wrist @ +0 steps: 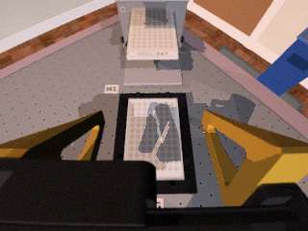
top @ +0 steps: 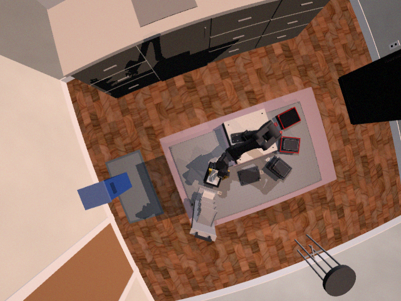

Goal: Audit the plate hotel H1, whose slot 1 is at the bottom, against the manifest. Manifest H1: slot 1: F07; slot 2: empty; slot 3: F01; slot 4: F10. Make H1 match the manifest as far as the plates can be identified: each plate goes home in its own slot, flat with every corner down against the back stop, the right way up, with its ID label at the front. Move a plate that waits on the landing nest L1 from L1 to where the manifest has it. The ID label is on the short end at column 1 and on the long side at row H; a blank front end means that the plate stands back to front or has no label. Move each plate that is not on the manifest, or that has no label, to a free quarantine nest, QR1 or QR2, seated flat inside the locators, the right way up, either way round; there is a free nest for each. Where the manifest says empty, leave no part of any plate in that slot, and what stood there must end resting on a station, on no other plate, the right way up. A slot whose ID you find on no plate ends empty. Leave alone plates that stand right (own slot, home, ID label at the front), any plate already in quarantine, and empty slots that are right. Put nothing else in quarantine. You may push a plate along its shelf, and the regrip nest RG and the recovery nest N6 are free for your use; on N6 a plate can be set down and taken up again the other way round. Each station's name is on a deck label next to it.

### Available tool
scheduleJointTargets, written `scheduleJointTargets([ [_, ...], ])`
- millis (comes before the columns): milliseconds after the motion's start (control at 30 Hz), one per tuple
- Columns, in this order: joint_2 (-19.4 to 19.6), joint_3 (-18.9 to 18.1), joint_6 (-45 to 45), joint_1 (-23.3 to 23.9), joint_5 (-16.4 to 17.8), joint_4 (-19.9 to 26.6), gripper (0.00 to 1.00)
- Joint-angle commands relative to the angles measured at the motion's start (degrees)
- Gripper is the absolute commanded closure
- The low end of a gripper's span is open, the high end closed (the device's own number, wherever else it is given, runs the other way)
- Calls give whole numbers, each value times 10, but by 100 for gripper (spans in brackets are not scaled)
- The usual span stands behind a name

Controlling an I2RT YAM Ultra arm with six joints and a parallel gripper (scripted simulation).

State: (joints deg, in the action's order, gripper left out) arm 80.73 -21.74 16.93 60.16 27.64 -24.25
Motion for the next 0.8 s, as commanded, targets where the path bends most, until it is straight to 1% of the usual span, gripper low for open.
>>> scheduleJointTargets([
  [0,-2,-2,1,0,3,-3,0],
  [367,-2,-2,1,0,3,-3,0],
  [667,88,29,1,0,2,-125,0],
  [733,88,29,1,0,2,-125,0],
  [767,99,32,1,0,2,-138,0],
])
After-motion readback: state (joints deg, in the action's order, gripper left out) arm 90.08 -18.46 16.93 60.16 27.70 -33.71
